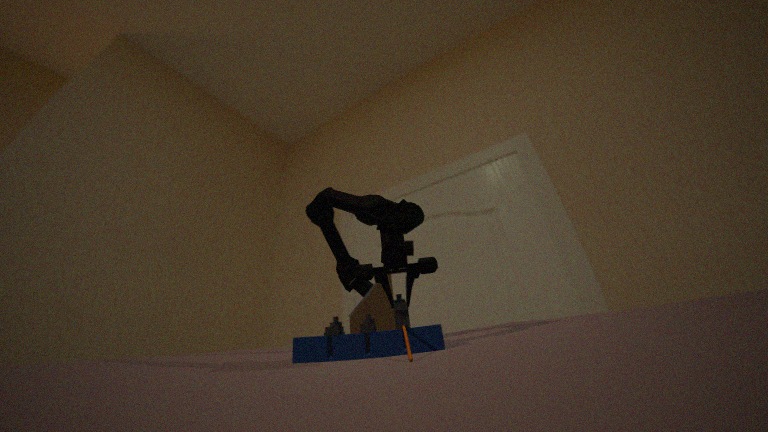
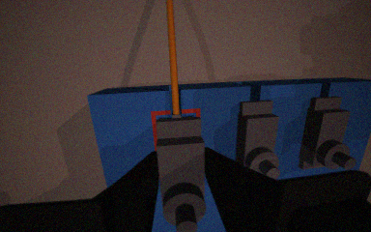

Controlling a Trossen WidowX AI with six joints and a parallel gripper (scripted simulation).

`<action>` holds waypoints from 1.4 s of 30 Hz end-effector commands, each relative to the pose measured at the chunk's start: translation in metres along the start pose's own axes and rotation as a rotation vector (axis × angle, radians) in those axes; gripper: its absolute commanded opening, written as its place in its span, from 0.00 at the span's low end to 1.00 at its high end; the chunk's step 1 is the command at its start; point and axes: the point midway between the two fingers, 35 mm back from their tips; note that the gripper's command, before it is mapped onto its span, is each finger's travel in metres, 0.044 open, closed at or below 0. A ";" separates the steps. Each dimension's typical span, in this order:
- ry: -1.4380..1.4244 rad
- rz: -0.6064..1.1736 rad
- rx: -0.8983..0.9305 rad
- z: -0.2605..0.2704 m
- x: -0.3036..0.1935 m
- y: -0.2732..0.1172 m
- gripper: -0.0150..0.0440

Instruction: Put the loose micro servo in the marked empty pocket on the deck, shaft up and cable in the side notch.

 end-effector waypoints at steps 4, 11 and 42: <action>-0.007 -0.004 -0.002 0.000 0.000 0.007 0.25; -0.007 -0.004 -0.002 0.000 0.000 0.013 0.25; -0.007 -0.004 -0.003 -0.001 0.000 0.037 0.34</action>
Point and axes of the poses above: the point midway between the two fingers, 35 mm back from their tips, its own y axis out along the fingers, its own z axis across the jaws, x = y × z, and after that the axes turned 15 degrees about y, right-handed
